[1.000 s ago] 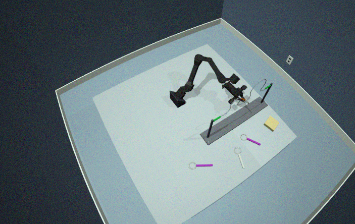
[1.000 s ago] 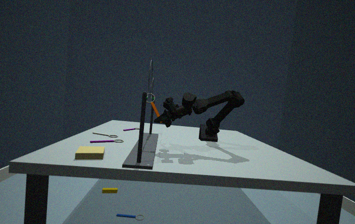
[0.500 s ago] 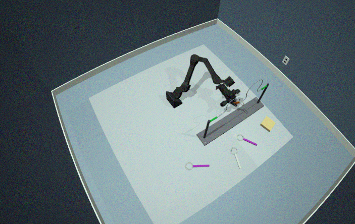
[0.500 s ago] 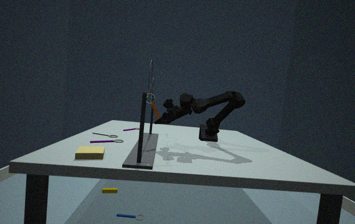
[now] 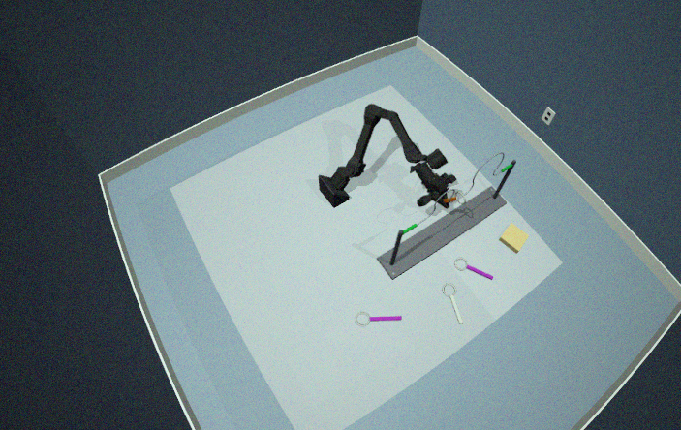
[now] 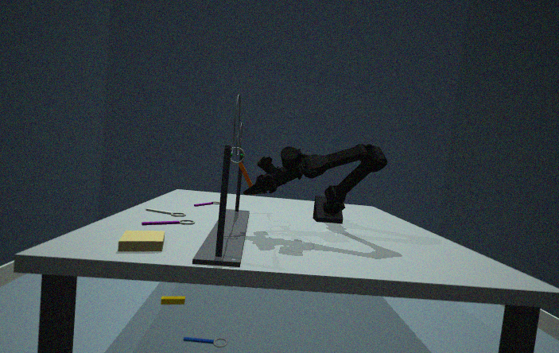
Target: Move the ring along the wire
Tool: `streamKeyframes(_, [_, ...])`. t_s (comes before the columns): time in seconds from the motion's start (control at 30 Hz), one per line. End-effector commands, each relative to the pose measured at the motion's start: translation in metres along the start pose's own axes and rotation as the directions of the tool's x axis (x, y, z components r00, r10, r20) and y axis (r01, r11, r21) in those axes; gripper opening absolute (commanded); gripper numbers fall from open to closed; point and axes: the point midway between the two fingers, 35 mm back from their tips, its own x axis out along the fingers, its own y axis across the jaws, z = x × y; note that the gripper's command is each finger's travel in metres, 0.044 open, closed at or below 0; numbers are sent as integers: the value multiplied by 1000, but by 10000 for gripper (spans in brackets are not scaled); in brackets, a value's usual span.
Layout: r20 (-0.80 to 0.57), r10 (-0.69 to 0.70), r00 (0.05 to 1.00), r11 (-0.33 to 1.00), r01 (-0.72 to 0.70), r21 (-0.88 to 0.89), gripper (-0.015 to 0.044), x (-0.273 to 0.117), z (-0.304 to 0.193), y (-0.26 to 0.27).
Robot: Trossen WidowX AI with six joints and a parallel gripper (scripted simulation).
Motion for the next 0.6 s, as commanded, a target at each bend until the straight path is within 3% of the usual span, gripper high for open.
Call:
streamKeyframes(0.0, [1,-9,1000,1000,9,-19,-150,-2,1,-6])
streamKeyframes(0.57, [-4,-45,999,996,44,-80,-150,-5,2,-31])
